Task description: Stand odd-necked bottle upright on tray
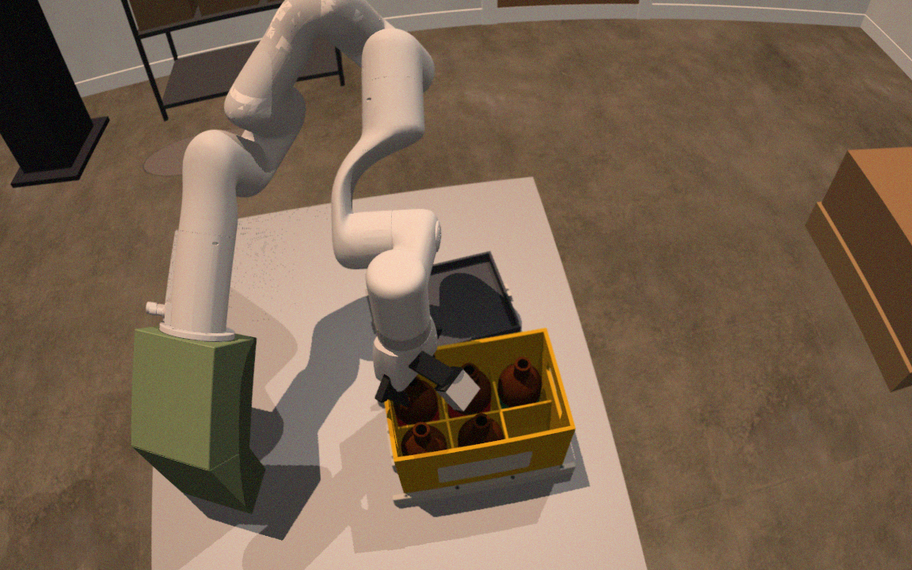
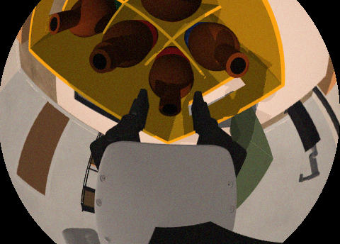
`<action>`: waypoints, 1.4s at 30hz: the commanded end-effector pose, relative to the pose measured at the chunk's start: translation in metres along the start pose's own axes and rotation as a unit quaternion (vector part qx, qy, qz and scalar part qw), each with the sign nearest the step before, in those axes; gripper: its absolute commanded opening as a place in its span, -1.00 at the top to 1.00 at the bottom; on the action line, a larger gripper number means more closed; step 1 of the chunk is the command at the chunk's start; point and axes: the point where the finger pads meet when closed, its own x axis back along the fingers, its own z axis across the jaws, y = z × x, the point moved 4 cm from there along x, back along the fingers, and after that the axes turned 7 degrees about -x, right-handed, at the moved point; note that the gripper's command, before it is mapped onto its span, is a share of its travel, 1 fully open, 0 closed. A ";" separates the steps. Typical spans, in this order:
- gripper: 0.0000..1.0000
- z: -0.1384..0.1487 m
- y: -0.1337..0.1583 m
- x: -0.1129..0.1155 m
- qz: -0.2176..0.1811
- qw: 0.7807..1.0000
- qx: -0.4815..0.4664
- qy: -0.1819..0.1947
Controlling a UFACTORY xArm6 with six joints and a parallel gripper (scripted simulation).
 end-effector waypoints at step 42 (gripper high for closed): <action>1.00 0.000 -0.001 -0.002 0.001 1.000 0.000 0.000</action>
